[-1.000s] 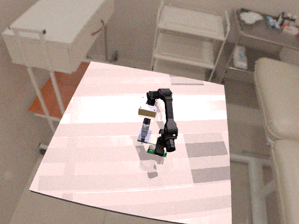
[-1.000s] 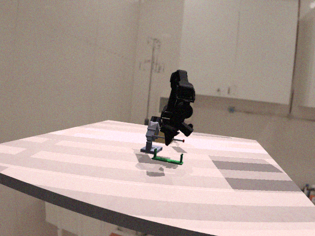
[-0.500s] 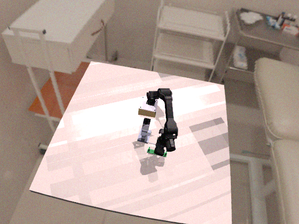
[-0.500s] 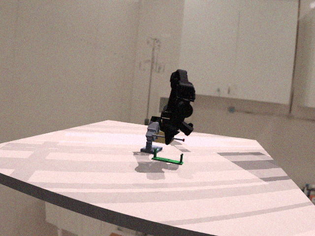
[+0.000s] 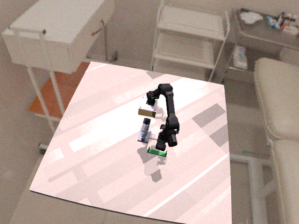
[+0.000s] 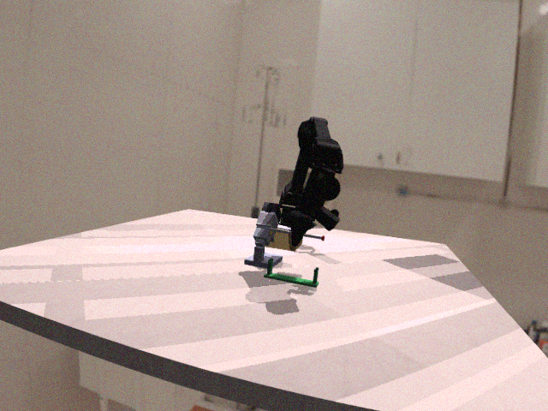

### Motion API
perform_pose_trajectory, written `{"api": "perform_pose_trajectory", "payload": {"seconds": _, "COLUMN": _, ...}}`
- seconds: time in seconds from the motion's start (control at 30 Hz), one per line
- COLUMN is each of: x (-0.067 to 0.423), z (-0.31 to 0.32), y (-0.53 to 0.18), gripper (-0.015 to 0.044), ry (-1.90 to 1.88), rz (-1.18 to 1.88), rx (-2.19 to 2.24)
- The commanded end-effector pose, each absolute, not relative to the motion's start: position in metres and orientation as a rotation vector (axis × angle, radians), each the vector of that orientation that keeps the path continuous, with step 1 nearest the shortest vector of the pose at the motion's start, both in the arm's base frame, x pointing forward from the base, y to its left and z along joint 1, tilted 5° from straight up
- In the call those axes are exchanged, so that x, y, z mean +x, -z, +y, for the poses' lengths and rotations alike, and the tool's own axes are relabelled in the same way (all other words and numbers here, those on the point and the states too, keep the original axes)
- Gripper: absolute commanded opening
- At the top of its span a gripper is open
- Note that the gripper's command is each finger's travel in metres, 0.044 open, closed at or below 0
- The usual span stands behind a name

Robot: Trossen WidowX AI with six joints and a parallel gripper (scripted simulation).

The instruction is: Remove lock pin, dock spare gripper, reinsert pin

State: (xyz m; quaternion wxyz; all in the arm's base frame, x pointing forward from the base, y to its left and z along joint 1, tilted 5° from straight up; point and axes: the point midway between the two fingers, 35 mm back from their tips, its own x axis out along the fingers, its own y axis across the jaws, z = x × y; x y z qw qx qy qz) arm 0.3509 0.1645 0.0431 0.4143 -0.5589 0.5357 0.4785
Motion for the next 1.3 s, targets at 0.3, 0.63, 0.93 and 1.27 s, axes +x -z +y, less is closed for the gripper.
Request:
{"api": "perform_pose_trajectory", "payload": {"seconds": 0.3, "x": 0.315, "z": 0.162, "y": -0.058, "gripper": 0.0, "ry": -1.199, "rz": 1.336, "rx": -1.397}}
{"api": "perform_pose_trajectory", "payload": {"seconds": 0.63, "x": 0.297, "z": 0.159, "y": -0.059, "gripper": 0.0, "ry": -1.202, "rz": 1.337, "rx": -1.396}}
{"api": "perform_pose_trajectory", "payload": {"seconds": 0.93, "x": 0.295, "z": 0.162, "y": -0.015, "gripper": 0.0, "ry": -1.212, "rz": 1.343, "rx": -1.39}}
{"api": "perform_pose_trajectory", "payload": {"seconds": 1.27, "x": 0.296, "z": 0.158, "y": -0.01, "gripper": 0.0, "ry": -1.213, "rz": 1.343, "rx": -1.388}}
